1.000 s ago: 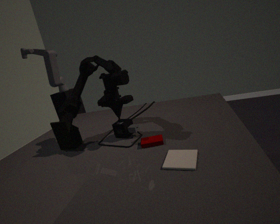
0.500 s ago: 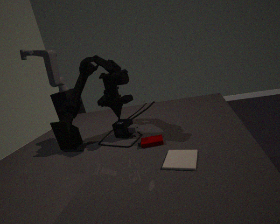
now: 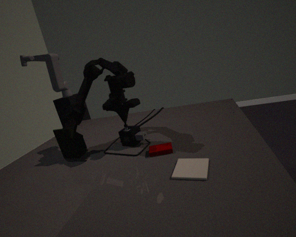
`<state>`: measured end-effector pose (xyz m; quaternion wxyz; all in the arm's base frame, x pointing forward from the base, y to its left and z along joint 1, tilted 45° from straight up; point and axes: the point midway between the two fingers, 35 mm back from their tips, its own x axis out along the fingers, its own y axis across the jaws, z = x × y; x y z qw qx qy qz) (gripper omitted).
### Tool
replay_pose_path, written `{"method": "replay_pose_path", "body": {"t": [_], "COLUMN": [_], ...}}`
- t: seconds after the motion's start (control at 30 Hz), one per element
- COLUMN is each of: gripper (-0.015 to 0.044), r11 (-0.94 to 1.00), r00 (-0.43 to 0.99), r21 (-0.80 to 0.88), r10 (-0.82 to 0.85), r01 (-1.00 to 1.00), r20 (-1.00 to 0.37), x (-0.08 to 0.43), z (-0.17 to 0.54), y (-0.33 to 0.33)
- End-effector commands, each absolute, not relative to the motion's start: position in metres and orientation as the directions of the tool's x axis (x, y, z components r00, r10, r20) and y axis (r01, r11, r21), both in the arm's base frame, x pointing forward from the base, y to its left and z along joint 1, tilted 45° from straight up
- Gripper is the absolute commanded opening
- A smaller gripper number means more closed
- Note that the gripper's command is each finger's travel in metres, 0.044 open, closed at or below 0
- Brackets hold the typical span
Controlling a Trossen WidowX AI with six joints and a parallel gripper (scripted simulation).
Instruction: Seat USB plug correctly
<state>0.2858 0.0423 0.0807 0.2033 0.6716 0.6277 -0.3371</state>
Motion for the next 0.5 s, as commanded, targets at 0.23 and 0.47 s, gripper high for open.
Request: {"method": "replay_pose_path", "body": {"t": [0.23, 0.47], "gripper": [0.0, 0.0], "r11": [-0.127, -0.127], "r00": [-0.014, -0.014], "r21": [-0.145, -0.145], "r10": [0.703, 0.703], "r01": [0.981, 0.981], "r20": [-0.711, -0.711], "x": [0.2866, 0.2867], "z": [0.0868, 0.09], "y": [0.0364, 0.0331]}}
